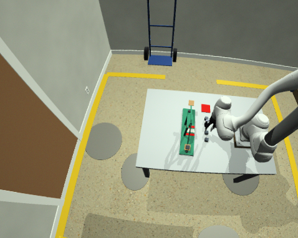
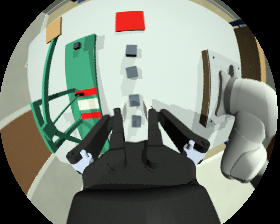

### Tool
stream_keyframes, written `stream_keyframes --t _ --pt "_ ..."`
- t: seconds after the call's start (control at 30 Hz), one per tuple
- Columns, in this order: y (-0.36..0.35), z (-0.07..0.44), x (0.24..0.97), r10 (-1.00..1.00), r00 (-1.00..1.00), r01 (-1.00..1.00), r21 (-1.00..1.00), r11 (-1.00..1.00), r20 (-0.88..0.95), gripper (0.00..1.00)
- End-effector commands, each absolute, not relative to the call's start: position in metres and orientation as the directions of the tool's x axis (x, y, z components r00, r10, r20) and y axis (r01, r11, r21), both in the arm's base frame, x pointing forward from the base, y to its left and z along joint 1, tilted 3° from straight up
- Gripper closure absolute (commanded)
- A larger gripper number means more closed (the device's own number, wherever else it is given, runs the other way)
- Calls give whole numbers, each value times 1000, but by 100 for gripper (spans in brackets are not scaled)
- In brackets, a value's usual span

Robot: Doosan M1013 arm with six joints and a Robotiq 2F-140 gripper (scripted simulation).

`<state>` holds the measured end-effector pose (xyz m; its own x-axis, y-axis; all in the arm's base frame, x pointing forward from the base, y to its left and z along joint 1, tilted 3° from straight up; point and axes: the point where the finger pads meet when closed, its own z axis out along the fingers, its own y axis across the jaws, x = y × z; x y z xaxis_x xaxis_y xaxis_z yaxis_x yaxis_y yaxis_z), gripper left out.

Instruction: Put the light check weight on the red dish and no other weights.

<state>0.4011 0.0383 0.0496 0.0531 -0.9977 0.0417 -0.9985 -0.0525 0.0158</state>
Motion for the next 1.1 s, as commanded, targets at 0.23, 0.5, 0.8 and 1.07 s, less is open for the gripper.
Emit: stream_keyframes --t 0.23,0.5,0.8,1.07 --pt "38 38 401 -998 53 -998 16 -53 42 65" --pt "37 28 401 -998 53 -998 16 -53 42 65" --pt "37 22 401 -998 53 -998 16 -53 42 65" --pt "37 21 401 -998 53 -998 16 -53 42 65"
